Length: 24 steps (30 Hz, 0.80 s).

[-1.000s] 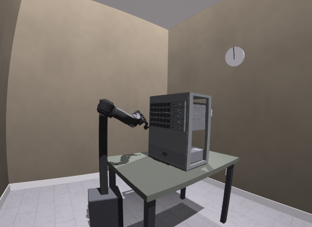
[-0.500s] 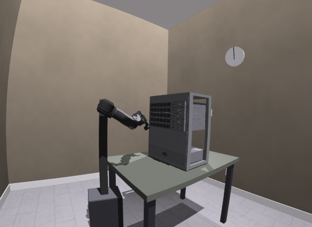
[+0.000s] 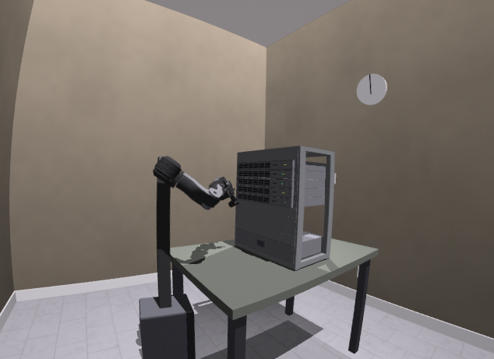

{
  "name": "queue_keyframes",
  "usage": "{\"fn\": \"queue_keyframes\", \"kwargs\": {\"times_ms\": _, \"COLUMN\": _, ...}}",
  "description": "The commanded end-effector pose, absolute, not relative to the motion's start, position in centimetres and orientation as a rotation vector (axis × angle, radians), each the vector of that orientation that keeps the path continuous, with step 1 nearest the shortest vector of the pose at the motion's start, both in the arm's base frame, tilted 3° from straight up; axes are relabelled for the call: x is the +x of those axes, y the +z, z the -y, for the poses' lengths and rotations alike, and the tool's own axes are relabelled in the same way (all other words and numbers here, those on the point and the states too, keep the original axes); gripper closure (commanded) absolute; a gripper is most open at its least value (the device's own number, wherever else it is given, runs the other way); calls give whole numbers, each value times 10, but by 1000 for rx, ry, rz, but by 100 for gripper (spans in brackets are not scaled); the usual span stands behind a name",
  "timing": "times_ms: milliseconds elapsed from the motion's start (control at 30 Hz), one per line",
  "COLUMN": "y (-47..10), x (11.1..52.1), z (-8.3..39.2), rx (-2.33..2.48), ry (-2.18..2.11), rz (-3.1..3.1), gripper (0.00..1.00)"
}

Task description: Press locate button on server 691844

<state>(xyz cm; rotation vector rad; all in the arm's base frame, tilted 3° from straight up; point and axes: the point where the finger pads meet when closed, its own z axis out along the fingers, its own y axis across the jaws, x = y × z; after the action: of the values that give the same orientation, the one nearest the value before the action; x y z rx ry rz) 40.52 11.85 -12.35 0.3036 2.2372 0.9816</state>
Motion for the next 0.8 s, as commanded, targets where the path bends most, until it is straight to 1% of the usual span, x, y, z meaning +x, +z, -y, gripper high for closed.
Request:
{"fn": "queue_keyframes", "kwargs": {"times_ms": 0, "y": -121, "x": 405, "z": -117, "rx": 327, "ry": 1016, "rz": -2224, "gripper": 40}}
{"fn": "queue_keyframes", "kwargs": {"times_ms": 767, "y": -119, "x": 405, "z": -62, "rx": 631, "ry": 1290, "rz": -2111, "gripper": 40}}
